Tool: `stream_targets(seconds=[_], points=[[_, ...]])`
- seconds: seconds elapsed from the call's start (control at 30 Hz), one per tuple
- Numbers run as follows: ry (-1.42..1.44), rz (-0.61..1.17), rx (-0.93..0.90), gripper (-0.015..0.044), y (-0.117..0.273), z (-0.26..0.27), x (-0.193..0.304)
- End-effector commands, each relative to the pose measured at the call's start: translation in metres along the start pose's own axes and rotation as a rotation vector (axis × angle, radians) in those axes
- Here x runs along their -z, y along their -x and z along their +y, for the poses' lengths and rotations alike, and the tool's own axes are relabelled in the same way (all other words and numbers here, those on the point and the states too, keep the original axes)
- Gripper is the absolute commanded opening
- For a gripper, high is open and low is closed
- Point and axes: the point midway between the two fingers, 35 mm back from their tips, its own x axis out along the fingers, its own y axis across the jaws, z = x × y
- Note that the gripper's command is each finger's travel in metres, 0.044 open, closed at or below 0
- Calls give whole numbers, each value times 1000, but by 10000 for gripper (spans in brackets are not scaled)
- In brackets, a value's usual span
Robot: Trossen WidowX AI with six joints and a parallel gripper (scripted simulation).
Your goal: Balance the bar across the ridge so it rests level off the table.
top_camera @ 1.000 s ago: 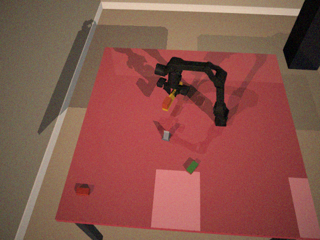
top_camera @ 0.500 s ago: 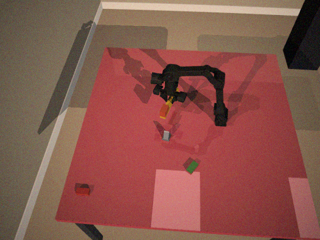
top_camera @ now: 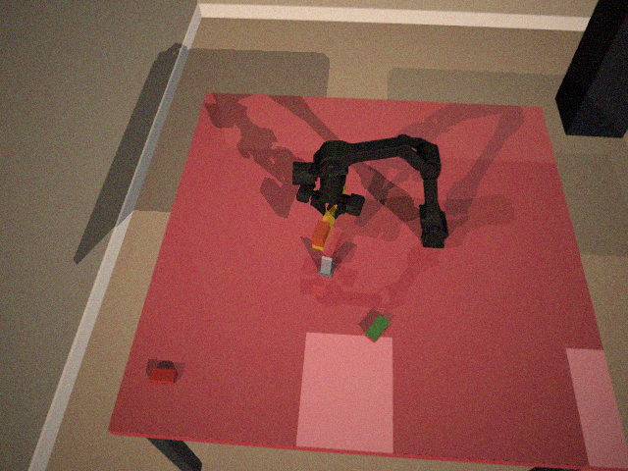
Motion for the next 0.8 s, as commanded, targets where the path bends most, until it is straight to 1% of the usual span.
stream_targets(seconds=[0.0,0.5,0.77], points=[[11,2,-2,0,1,-3,17],[62,6,-1,0,2,-23,71],[64,7,-1,0,-3,-24,74]])
